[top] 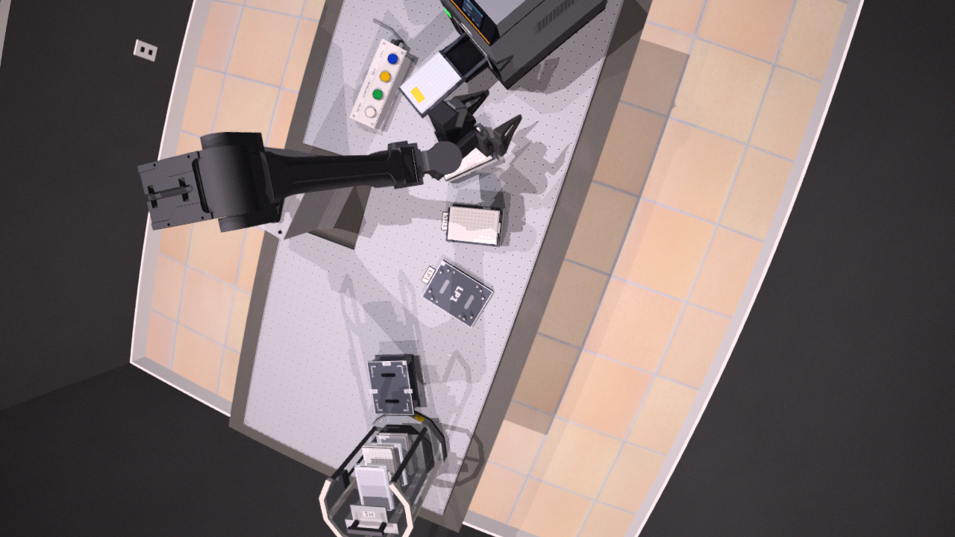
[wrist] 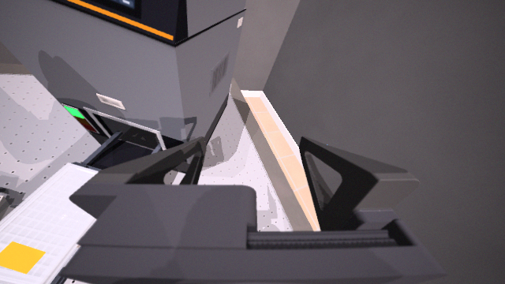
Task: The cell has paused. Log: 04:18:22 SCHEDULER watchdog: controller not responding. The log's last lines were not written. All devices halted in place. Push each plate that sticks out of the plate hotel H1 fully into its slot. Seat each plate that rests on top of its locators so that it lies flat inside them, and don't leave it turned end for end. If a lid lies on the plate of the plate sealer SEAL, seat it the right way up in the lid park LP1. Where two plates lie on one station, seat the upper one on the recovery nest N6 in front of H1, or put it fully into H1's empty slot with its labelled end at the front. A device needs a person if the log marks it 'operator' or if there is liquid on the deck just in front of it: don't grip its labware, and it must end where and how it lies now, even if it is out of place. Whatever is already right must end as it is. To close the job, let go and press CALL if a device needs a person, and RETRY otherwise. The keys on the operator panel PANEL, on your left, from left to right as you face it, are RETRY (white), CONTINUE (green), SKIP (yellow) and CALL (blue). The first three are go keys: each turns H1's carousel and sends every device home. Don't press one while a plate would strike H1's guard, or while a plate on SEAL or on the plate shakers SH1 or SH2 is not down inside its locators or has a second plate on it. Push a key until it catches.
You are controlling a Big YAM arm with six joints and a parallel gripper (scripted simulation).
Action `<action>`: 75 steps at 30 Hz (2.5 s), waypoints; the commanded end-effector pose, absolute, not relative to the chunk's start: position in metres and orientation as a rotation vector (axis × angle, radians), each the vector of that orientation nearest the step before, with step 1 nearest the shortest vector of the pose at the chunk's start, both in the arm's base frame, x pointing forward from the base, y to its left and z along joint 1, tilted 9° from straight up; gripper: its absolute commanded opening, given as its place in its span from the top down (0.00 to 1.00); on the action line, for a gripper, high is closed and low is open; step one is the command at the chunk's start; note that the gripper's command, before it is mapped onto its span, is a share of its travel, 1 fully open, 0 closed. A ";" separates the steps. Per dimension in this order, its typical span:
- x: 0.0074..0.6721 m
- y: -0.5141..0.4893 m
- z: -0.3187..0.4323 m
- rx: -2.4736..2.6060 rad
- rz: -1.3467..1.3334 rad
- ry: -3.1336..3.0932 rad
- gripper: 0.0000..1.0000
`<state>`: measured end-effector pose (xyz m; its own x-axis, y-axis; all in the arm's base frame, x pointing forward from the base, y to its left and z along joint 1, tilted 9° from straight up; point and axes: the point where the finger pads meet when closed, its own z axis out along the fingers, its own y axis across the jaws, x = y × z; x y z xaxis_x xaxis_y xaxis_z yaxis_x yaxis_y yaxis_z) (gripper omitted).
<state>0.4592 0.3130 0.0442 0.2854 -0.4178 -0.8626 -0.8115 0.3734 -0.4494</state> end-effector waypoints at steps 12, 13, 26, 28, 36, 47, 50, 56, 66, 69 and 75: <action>0.444 0.295 0.058 -1.229 0.355 1.290 0.00; 0.443 0.294 0.058 -1.229 0.355 1.290 0.00; 0.424 0.282 0.055 -1.230 0.355 1.291 0.00; 0.421 0.280 0.054 -1.230 0.355 1.291 0.00; 0.411 0.273 0.052 -1.231 0.355 1.291 0.00; 0.393 0.261 0.049 -1.231 0.354 1.292 0.00; 0.388 0.257 0.048 -1.232 0.354 1.292 0.00; 0.386 0.247 0.038 -1.197 0.372 1.409 0.00; 0.422 0.212 0.032 -1.043 0.353 1.717 0.00; 0.425 0.202 0.033 -1.008 0.348 1.782 0.00; 0.428 0.177 0.036 -0.912 0.330 1.942 0.00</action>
<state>0.4106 0.1866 0.0181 -0.2291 -0.4975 -0.8367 -0.7508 0.6373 -0.1734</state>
